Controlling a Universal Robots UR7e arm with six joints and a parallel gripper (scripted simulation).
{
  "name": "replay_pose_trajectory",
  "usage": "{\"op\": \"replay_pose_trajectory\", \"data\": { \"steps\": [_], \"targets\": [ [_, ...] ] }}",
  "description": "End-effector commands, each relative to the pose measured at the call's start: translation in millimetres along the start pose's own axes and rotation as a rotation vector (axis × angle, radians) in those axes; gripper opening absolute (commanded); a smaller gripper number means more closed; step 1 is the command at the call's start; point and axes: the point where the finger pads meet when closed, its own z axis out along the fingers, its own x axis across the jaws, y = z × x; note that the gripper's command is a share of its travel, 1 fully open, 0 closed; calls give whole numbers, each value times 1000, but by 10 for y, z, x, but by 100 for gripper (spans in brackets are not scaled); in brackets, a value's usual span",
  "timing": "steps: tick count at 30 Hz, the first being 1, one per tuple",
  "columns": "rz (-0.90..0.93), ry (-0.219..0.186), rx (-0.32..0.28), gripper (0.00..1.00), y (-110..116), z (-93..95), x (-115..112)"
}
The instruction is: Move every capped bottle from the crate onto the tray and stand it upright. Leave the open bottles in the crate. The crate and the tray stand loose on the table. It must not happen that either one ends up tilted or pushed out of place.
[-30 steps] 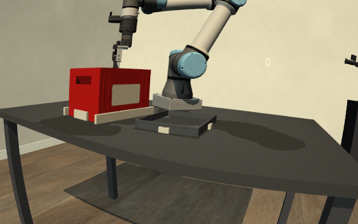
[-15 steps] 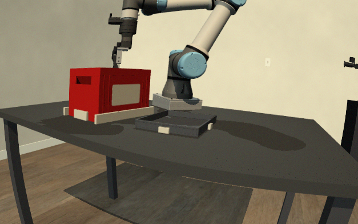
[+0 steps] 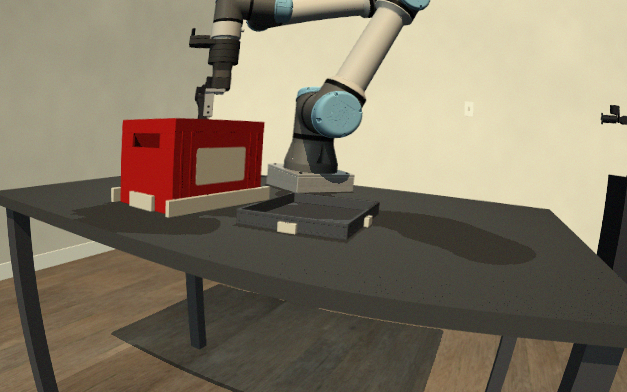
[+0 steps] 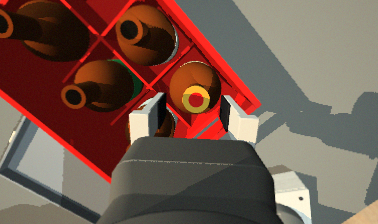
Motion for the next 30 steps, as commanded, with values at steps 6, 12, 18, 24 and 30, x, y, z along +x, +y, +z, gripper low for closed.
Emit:
{"op": "replay_pose_trajectory", "data": {
  "steps": [6, 12, 18, 24, 30],
  "targets": [
    [-4, -2, 0, 100, -5, 57, -15],
    [-3, -1, 4, 100, -13, 29, -9],
    [-4, -1, 2, 100, -5, 62, -13],
    [-4, -2, 0, 100, 0, 84, -15],
    [-4, -1, 4, 100, -9, 59, -11]
  ]
}}
